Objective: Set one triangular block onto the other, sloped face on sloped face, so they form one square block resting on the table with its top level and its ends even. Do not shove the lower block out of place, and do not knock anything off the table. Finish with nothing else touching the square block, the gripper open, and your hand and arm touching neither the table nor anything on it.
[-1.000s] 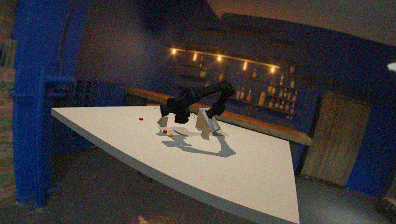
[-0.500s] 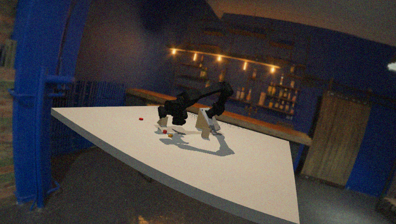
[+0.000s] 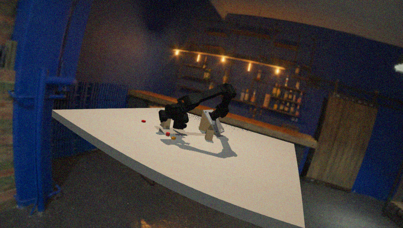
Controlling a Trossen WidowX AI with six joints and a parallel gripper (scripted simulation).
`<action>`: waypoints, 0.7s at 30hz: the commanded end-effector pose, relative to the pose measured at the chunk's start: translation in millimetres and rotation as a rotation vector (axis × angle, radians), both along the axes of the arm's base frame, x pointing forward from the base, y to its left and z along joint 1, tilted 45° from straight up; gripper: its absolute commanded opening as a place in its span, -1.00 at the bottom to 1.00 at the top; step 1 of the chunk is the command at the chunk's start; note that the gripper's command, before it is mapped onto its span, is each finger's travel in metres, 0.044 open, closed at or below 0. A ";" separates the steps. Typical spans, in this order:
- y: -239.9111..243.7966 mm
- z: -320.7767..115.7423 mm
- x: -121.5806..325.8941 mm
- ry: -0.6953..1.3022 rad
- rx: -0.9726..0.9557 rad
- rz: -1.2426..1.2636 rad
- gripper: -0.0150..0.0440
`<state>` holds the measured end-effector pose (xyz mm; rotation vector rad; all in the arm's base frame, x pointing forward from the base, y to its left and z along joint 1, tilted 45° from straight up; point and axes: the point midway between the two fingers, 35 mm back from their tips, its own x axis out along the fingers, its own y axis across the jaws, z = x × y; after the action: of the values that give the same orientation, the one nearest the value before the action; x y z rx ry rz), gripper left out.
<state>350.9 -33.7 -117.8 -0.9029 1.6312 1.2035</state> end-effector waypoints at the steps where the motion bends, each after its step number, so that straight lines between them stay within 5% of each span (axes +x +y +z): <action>1: -1.6 -7.7 -4.6 0.005 -0.003 0.005 1.00; 21: -2.7 -33.2 -17.0 0.005 -0.002 0.009 0.91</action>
<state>336.5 -35.1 -147.9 -0.9051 1.6310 1.2081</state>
